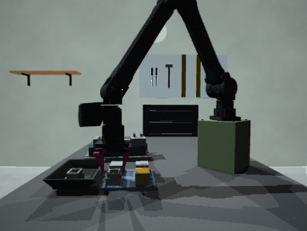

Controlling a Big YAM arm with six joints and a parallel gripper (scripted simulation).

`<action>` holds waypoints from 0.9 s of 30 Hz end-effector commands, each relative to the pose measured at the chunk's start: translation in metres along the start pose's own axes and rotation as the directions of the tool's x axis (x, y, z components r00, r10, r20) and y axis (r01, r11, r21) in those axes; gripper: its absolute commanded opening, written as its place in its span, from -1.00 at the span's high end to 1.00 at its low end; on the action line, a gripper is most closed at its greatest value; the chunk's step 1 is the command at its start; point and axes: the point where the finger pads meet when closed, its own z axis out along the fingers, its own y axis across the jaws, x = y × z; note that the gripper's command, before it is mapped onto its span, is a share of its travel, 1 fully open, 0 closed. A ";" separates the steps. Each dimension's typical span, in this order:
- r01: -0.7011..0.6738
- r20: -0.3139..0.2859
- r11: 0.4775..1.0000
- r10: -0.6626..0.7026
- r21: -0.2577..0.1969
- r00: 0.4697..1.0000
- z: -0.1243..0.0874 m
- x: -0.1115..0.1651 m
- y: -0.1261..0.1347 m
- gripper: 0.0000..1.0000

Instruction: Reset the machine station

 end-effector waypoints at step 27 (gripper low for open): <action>0.000 -0.010 1.000 -0.001 -0.025 1.000 -0.002 0.009 0.013 -0.28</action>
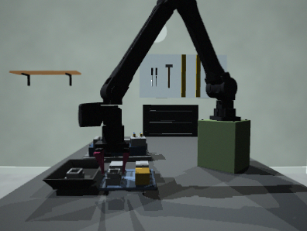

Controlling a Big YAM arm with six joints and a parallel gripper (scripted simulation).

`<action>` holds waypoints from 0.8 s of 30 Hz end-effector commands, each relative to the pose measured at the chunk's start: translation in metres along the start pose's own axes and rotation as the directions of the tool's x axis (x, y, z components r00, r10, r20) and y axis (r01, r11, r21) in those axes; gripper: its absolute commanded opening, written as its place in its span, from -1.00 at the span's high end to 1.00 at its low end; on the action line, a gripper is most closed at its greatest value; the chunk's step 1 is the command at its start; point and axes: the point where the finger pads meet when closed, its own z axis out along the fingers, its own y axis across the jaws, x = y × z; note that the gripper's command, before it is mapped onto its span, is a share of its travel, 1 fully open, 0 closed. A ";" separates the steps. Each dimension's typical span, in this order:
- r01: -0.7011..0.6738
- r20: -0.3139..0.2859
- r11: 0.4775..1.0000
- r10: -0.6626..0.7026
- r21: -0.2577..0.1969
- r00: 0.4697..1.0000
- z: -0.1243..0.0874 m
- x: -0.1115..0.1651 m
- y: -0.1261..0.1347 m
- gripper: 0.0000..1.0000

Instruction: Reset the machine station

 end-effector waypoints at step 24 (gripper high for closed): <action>0.001 -0.010 1.000 -0.001 -0.025 1.000 -0.003 0.009 0.013 1.00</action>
